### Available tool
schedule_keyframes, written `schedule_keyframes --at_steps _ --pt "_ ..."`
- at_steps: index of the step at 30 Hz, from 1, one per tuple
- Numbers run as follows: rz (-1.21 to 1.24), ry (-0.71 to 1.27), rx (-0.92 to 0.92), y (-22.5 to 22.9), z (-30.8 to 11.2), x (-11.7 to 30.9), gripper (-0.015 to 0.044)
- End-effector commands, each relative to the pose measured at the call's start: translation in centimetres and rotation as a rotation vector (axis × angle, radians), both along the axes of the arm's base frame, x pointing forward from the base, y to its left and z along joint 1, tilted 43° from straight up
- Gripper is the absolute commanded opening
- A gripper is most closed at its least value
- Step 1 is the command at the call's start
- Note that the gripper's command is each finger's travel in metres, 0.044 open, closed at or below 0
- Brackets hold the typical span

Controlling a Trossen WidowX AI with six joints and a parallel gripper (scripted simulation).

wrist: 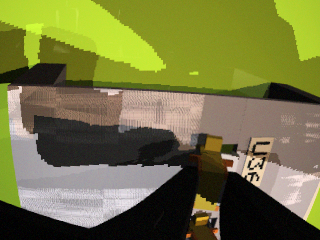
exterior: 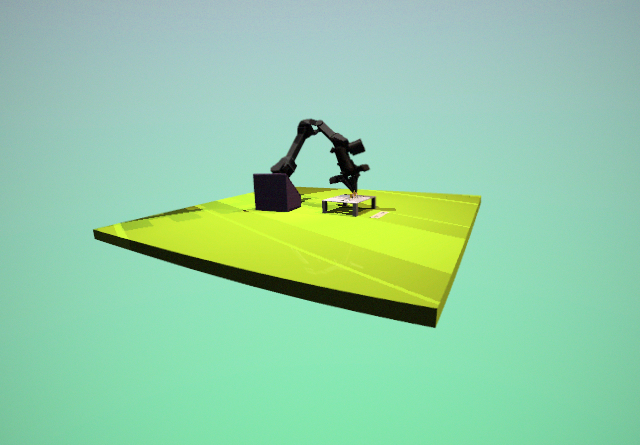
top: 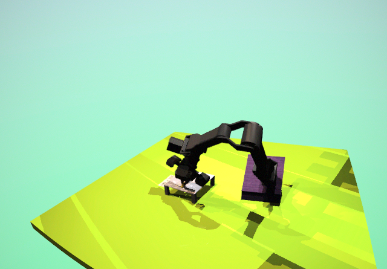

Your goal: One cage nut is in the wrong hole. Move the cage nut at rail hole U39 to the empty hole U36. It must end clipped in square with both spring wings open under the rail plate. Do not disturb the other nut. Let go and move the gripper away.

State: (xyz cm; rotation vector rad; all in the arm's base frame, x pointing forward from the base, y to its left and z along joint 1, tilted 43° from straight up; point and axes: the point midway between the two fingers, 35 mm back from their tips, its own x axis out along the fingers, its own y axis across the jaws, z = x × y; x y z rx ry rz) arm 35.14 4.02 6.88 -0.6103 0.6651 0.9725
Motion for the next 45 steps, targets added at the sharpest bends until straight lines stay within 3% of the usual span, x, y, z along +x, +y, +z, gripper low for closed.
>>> schedule_keyframes --at_steps 1,45 --pt "0.01 0.012 0.004 0.03 -0.29 0.02 0.0026" --pt "0.023 0.026 0.008 0.0 -0.14 0.07 0.0026"
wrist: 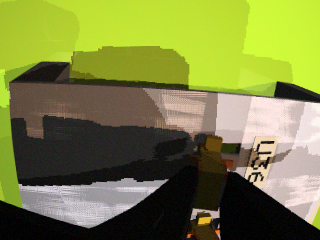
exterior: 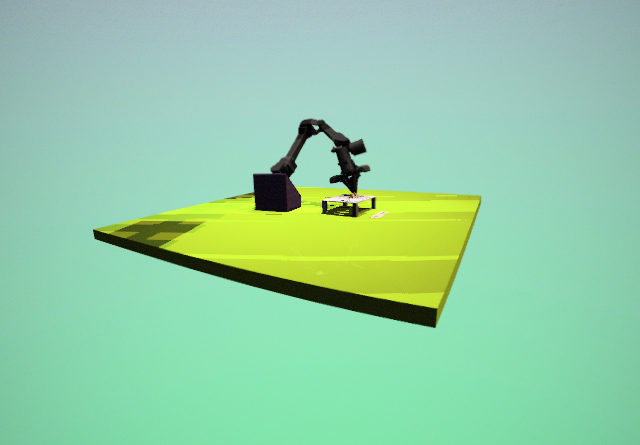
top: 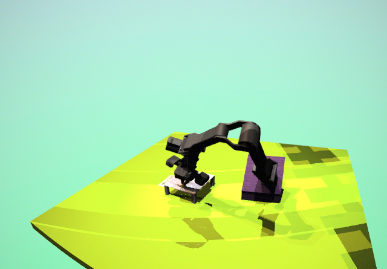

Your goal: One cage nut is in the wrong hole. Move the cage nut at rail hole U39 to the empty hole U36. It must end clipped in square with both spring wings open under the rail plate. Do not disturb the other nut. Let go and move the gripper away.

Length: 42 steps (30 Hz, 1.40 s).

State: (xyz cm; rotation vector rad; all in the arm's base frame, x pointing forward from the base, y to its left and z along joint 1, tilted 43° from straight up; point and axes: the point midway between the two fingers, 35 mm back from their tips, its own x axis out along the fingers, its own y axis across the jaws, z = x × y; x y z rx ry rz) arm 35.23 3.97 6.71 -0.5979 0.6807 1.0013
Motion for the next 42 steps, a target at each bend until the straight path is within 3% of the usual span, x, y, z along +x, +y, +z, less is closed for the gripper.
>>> schedule_keyframes --at_steps 1,42 --pt "0.005 -0.001 0.001 0.04 0.04 -0.02 0.0026" --pt "0.04 0.037 0.007 -0.02 0.07 0.24 0.0026"
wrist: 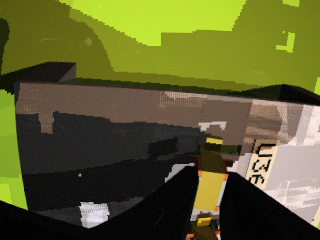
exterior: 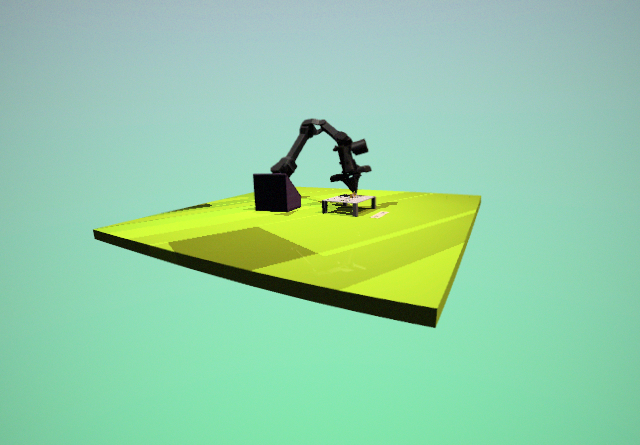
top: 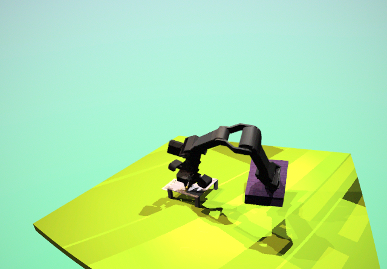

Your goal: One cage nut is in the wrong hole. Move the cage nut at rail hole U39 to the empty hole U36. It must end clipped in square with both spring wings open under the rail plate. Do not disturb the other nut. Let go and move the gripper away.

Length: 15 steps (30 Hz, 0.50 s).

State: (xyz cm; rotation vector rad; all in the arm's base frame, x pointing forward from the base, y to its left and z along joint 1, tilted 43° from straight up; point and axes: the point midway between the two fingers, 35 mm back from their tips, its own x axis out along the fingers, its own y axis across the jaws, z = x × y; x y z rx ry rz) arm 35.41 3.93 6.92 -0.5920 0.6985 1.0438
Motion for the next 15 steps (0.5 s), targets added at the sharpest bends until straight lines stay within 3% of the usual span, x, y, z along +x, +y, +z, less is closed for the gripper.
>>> schedule_keyframes --at_steps 1,15 --pt "0.008 0.006 0.003 0.02 -0.15 0.06 0.0026" --pt "0.017 0.016 0.005 -0.01 -0.15 0.14 0.0026"
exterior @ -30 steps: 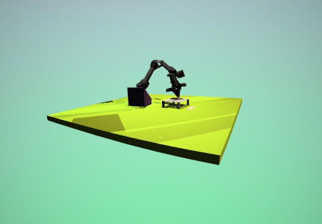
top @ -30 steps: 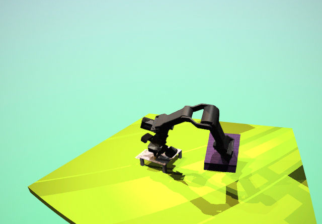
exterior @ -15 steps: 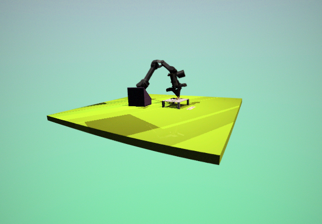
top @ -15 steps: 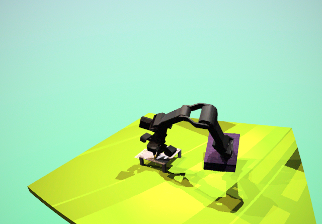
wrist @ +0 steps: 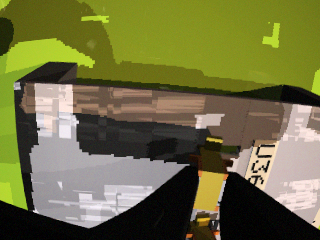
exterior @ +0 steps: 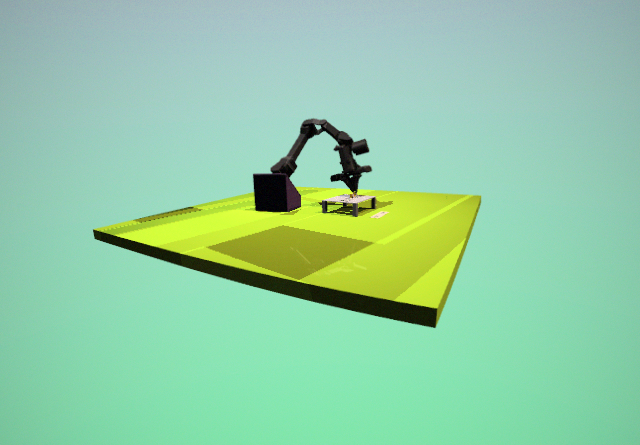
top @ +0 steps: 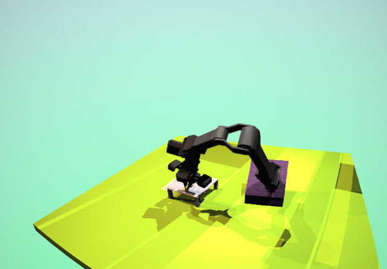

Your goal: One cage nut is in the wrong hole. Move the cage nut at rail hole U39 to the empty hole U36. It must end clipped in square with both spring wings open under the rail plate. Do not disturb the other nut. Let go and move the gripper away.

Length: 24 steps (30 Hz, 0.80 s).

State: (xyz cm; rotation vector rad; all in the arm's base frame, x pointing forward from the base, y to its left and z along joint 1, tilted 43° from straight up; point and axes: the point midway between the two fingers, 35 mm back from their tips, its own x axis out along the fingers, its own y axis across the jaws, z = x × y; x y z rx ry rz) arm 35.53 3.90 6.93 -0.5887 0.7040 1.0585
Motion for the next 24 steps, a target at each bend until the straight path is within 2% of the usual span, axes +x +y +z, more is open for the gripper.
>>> schedule_keyframes --at_steps 1,24 --pt "0.007 0.006 0.003 0.02 -0.16 0.03 0.0026" --pt "0.023 0.023 0.007 -0.01 -0.31 0.13 0.0026"
